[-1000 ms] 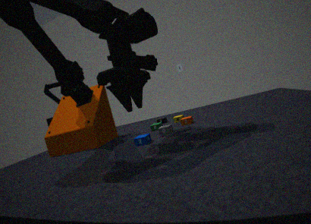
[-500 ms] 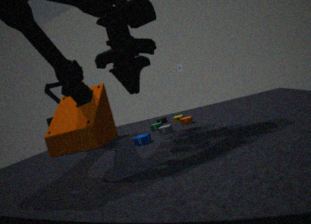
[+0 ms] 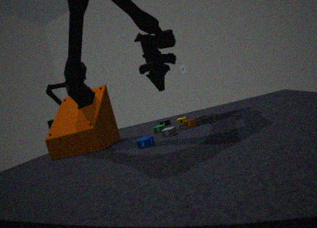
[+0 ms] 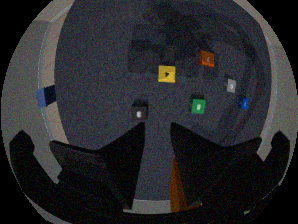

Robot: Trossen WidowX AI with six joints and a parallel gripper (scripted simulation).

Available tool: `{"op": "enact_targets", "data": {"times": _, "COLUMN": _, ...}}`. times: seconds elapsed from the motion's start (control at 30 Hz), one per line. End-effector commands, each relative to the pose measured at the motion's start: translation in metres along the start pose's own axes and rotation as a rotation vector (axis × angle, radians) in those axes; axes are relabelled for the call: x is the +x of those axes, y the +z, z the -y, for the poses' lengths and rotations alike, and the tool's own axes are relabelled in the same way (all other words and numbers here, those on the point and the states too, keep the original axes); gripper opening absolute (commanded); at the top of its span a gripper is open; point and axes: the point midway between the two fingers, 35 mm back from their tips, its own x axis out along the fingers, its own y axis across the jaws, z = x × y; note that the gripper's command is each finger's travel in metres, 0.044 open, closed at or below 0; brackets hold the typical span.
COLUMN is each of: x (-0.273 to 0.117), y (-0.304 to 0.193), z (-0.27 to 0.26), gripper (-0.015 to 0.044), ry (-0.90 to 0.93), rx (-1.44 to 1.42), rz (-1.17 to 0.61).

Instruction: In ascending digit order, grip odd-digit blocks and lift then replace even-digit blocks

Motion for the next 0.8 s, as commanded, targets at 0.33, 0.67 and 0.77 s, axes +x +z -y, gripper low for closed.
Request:
{"op": "enact_targets", "data": {"times": 0.33, "x": 0.078, "y": -0.030, "z": -0.039, "gripper": 0.0251, "ry": -0.042, "rx": 0.004, "rz": -0.002}}
{"op": "enact_targets", "data": {"times": 0.67, "x": 0.096, "y": -0.031, "z": -0.038, "gripper": 0.0400, "ry": -0.041, "rx": 0.009, "rz": 0.000}}
{"op": "enact_targets", "data": {"times": 0.77, "x": 0.101, "y": -0.030, "z": -0.037, "gripper": 0.0400, "ry": -0.041, "rx": 0.009, "rz": 0.000}}
